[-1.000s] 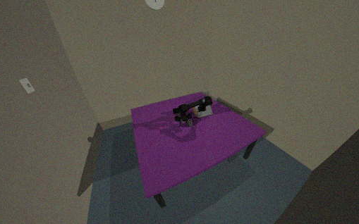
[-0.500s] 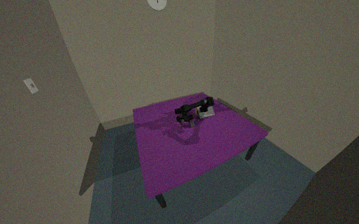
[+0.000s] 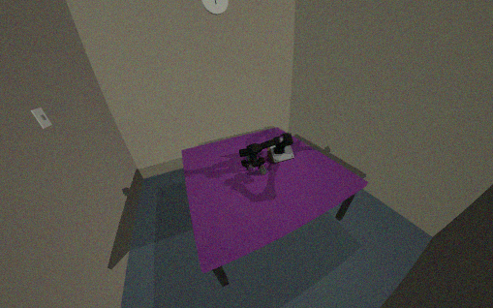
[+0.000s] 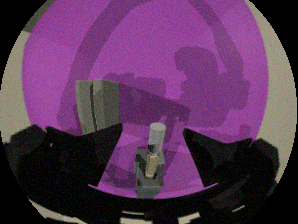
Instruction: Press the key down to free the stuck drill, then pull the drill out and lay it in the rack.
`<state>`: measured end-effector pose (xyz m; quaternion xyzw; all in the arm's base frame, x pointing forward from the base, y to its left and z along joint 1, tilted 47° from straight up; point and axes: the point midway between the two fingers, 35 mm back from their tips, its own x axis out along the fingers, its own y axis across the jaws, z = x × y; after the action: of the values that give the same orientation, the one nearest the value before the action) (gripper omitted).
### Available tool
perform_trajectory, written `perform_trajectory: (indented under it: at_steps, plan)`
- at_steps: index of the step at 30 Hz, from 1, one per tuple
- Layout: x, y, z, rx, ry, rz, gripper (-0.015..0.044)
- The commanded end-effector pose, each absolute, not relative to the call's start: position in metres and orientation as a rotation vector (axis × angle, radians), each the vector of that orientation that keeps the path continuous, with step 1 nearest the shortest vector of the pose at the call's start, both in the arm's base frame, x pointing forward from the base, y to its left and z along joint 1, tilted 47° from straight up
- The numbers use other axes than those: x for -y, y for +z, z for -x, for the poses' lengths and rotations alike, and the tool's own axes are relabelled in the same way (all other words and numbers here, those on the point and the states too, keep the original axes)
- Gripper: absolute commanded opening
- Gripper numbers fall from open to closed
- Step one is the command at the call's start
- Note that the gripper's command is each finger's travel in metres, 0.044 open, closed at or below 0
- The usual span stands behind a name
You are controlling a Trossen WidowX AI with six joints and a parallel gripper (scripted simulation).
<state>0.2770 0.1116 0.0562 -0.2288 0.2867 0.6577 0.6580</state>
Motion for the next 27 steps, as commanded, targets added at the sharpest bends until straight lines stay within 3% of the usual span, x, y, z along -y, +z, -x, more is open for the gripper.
perform_trajectory:
  at_steps: [1,4,19,27]
  plan:
    - [-0.1103,0.0534,-0.2761,-0.653,1.491,0.522,0.044]
    - [-0.1099,0.0525,-0.2758,-0.653,1.491,0.522,0.044]
    - [-0.1109,0.0549,-0.277,-0.649,1.489,0.518,0.0046]
    - [-0.1106,0.0552,-0.277,-0.65,1.489,0.519,0.0]
